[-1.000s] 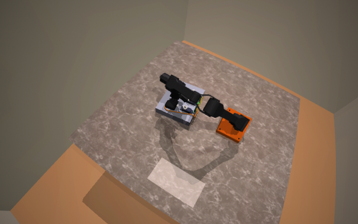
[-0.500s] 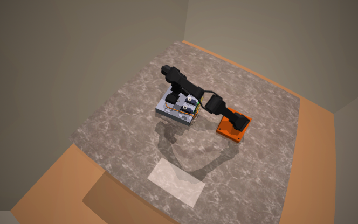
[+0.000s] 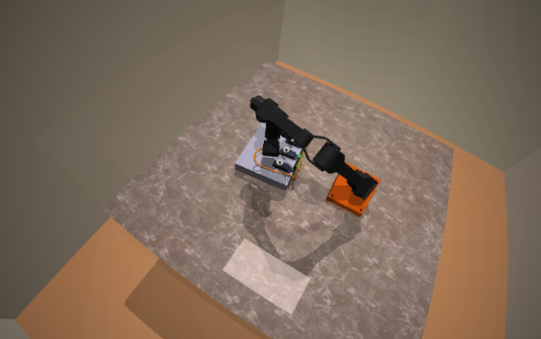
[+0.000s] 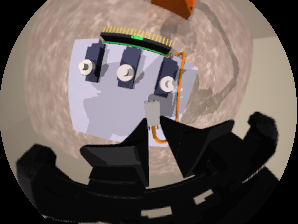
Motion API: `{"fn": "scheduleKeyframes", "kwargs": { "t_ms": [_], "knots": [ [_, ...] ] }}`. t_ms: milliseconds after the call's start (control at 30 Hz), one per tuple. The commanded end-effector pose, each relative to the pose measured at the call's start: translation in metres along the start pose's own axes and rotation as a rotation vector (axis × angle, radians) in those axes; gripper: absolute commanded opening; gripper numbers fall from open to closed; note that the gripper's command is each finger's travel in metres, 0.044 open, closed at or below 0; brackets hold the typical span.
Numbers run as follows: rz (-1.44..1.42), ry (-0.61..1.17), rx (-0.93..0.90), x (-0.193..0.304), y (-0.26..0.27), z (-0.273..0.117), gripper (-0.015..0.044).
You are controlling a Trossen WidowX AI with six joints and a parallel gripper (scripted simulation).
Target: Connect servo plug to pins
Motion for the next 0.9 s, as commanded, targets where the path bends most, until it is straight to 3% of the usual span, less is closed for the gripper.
{"fn": "scheduleKeyframes", "kwargs": {
  "t_ms": [0,867],
  "knots": [
    [-0.114,0.005,-0.010,-0.008,0.003,-0.005,0.0000],
    [-0.889,-0.007,-0.019,-0.063,0.023,-0.012,0.0000]
  ]
}}
Point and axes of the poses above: the point midway between the two fingers, 35 mm back from their tips, its own z axis out along the fingers, its own y axis across the jaws, x = y × z, the point moved 2 cm from there along -z, back along the fingers, and after that the axes turned 12 degrees about z, right-handed, at the moved point
